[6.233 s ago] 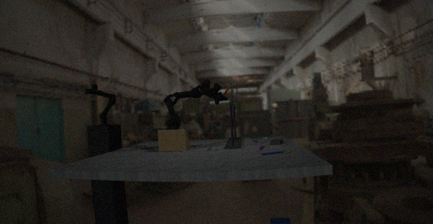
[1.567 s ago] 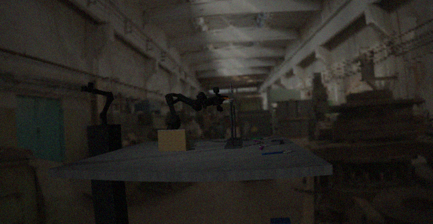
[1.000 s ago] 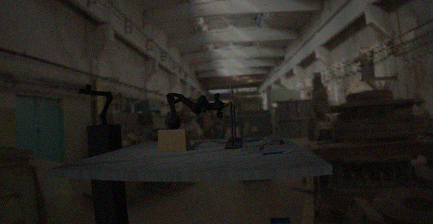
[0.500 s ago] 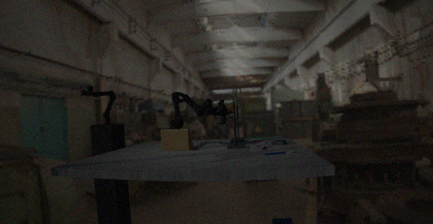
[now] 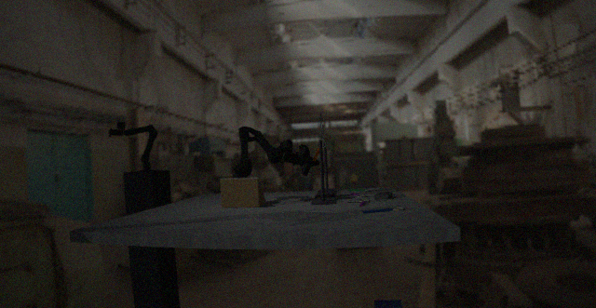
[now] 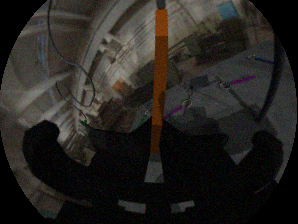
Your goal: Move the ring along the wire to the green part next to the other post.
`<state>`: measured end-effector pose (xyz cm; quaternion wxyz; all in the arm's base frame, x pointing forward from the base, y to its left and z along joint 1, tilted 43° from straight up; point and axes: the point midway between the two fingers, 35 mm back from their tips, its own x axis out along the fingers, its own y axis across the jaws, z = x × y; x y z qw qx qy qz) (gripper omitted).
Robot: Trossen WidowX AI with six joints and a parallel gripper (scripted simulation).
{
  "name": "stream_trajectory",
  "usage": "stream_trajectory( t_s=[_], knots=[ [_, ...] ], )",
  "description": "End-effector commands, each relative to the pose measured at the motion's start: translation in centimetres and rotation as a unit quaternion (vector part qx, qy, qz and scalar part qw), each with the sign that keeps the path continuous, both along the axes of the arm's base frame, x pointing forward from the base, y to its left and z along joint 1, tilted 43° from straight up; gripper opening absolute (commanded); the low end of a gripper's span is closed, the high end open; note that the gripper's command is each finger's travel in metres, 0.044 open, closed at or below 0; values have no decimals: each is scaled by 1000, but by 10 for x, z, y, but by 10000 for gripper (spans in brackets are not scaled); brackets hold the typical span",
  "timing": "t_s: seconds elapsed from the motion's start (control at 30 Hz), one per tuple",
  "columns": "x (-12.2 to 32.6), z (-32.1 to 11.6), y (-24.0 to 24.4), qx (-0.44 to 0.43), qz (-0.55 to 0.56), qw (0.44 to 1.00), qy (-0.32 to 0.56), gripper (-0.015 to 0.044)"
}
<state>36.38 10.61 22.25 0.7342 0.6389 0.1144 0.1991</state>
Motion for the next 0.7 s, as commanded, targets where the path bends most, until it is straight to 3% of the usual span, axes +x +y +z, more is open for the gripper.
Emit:
stream_trajectory(
  t_s=[0.0,0.67],
  knots=[
    [0,-17,-4,-54,-1,999,0,-150],
    [3,-78,-37,-259,-7,966,-4,-150]
  ],
)
